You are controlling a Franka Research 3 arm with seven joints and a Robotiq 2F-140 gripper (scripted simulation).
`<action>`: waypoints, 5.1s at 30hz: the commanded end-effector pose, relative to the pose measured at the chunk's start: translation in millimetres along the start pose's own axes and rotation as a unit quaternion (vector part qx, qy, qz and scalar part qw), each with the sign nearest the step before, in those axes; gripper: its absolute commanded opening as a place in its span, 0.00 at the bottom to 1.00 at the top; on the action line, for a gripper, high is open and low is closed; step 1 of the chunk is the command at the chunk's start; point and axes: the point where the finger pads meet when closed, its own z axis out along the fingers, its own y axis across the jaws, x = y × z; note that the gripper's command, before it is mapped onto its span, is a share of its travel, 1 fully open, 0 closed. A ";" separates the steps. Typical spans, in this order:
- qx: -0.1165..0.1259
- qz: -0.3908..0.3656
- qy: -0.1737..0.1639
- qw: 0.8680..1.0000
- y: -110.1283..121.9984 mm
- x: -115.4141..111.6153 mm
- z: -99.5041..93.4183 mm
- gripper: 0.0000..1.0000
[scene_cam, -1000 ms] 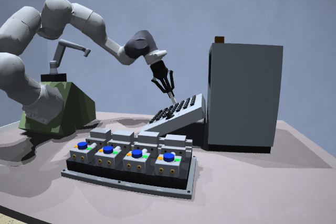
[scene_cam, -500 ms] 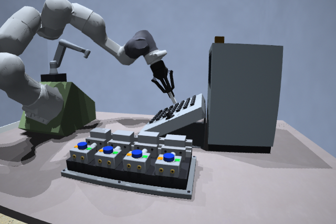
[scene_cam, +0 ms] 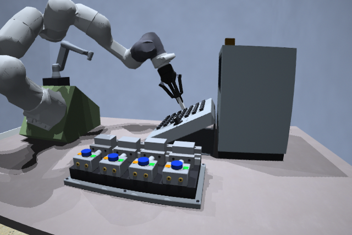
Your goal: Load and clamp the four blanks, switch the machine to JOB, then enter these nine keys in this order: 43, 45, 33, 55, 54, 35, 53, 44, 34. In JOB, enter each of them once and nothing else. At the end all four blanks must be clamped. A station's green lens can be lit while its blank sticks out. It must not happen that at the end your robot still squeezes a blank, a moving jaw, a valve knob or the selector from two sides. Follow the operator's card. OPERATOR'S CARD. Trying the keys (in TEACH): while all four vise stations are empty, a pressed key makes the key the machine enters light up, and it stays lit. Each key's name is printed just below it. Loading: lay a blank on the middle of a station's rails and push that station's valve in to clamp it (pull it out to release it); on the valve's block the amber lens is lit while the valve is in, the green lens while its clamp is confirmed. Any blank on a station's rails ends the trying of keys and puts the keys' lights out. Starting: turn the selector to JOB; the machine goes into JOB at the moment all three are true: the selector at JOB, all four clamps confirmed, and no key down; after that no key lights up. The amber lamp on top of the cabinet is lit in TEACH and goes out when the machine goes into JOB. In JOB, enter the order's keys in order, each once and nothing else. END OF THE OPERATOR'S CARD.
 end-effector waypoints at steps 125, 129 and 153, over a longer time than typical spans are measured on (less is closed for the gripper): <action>0.001 0.003 -0.001 1.000 -35.1 33.9 -8.9 0.00; 0.001 0.003 -0.001 1.000 -35.1 33.9 -4.3 0.00; 0.001 0.003 -0.001 1.000 -35.1 33.9 -2.9 0.00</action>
